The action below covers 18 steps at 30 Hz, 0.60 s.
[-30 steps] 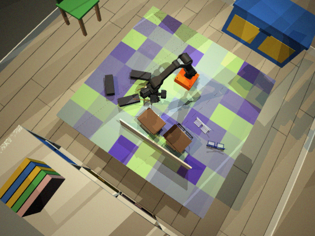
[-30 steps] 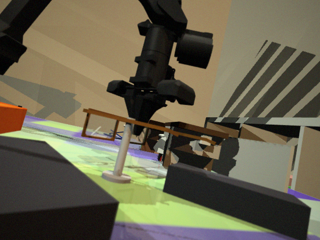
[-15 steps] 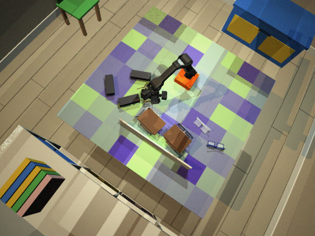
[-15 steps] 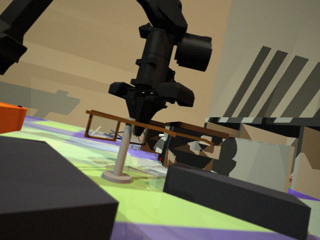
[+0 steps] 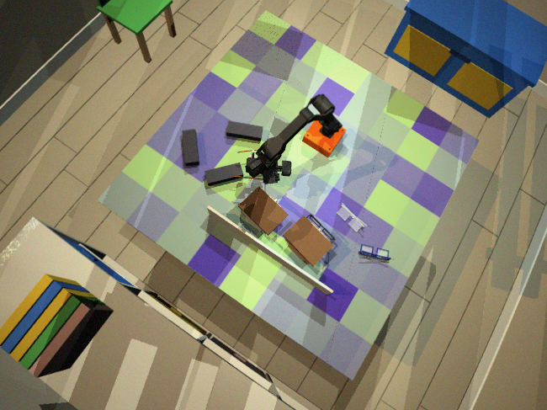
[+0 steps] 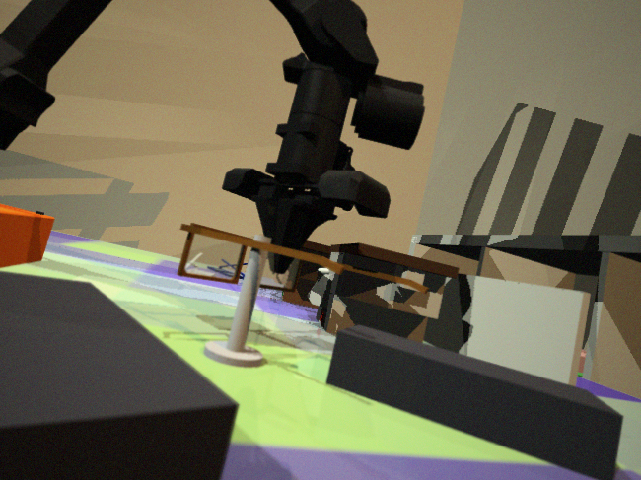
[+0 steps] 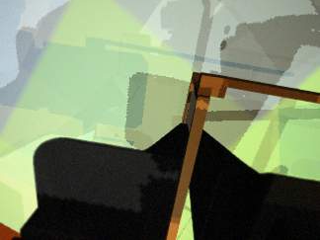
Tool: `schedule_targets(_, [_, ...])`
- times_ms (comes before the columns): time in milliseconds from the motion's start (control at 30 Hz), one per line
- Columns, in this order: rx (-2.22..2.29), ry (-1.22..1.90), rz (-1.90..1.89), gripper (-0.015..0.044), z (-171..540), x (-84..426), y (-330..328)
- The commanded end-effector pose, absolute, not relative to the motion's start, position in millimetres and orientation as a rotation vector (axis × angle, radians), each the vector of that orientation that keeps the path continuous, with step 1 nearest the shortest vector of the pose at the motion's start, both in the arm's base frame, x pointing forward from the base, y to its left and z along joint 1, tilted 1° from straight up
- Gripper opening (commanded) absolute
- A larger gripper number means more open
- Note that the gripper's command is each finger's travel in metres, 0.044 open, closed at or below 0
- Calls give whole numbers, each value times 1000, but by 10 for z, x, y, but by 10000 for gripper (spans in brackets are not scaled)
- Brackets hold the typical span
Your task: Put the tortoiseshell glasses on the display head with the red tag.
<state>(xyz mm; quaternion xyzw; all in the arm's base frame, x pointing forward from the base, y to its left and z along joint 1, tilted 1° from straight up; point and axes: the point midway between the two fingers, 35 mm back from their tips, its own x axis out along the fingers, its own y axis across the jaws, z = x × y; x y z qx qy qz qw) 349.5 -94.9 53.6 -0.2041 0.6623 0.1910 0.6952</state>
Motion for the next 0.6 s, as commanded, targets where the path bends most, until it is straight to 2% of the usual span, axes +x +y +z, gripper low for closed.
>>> schedule_targets(0, [-460,1471,423,0,559,3552,-909])
schedule_targets(567, [-459,1470,423,0,564,3622,-843])
